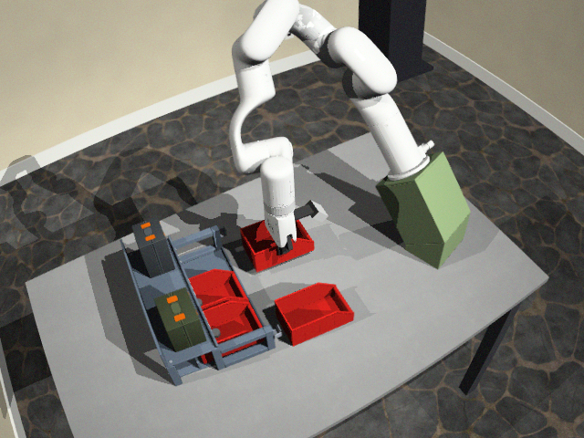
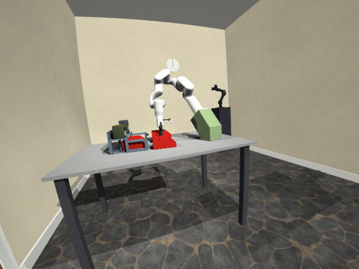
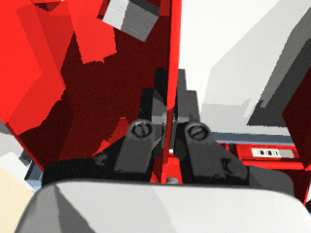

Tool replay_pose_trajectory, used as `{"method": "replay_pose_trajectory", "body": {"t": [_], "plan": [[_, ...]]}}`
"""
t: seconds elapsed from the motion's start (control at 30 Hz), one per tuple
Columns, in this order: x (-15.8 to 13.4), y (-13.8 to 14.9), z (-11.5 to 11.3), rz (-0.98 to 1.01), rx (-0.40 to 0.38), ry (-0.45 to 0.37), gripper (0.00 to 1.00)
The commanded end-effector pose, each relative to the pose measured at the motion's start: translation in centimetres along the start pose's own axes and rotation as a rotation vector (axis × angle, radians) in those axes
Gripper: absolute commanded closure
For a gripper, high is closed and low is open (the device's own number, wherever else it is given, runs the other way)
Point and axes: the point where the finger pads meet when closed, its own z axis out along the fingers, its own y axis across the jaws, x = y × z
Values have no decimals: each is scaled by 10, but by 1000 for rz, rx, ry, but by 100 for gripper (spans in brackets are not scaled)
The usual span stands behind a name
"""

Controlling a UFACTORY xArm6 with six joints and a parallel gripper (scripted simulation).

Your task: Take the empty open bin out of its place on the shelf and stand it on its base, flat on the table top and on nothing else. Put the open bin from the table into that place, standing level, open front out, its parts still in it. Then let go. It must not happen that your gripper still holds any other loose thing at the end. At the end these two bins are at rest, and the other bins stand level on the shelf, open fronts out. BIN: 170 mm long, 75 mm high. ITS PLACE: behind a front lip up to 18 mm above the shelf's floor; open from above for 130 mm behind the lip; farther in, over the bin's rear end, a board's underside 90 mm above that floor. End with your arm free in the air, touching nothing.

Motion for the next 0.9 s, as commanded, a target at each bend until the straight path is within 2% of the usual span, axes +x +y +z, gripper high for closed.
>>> {"method": "replay_pose_trajectory", "body": {"t": [0.0,0.57,0.7,0.87], "plan": [[0,-29,-2,-1,-11,-4,100],[0,-32,-2,-1,-11,-4,100],[-4,-32,-2,-1,-11,-4,100],[-27,-32,-1,-1,-11,-4,100]]}}
